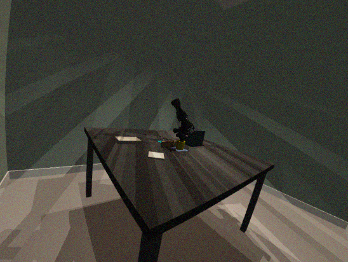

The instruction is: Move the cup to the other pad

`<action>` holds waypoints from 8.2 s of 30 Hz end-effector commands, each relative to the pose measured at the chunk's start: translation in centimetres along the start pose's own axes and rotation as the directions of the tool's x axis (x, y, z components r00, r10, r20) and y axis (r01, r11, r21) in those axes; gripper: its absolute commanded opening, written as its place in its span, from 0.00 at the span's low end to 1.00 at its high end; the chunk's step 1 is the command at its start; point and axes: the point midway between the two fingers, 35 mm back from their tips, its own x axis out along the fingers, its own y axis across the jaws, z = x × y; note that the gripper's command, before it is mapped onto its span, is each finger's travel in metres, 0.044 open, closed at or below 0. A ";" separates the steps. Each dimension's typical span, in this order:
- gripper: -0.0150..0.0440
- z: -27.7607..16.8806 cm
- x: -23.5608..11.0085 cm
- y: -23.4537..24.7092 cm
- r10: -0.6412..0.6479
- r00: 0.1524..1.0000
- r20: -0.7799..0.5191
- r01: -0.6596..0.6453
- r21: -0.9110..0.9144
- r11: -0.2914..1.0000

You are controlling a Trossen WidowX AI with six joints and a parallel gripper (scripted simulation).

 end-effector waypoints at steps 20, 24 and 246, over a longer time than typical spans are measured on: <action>0.25 0.0 -1.2 0.2 0.001 1.000 -0.001 -0.001 -0.002 1.000; 0.25 -0.1 -2.8 0.2 0.001 1.000 -0.001 -0.001 -0.004 1.000; 0.50 16.4 -2.9 -7.8 -0.002 1.000 0.007 0.002 -0.006 1.000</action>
